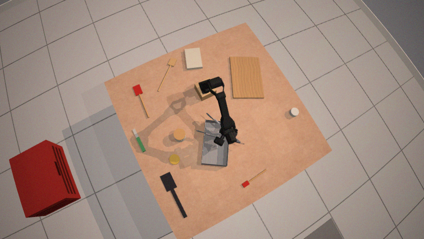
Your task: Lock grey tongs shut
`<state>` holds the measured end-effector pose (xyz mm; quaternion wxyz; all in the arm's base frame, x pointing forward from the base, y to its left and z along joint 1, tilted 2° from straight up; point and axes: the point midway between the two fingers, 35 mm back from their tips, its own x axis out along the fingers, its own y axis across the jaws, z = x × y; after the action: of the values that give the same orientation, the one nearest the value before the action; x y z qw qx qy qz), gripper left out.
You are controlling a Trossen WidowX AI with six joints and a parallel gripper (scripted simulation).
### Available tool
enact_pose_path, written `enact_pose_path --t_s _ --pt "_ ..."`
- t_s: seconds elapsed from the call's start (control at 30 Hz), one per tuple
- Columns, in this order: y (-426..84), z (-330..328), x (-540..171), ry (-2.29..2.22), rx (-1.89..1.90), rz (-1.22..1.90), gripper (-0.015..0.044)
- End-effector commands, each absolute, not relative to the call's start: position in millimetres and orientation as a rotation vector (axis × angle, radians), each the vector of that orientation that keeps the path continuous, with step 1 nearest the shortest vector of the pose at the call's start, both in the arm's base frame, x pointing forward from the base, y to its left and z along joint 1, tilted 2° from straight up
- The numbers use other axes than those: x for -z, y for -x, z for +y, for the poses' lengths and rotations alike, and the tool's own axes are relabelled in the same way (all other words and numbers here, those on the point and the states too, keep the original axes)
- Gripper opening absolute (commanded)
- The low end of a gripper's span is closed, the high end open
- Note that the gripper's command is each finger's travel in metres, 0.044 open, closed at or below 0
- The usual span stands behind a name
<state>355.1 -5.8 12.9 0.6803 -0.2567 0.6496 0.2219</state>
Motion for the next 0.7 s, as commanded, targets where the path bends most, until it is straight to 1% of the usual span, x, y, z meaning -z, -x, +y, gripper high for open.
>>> enact_pose_path --t_s 0.0,0.2,0.67 --pt "-352.3 -5.6 -3.2 0.574 -0.507 1.468 0.044" --pt "-352.0 -5.6 -0.9 0.574 -0.507 1.468 0.044" --pt "-353.4 -6.0 -4.5 0.575 -0.5 1.463 0.0347"
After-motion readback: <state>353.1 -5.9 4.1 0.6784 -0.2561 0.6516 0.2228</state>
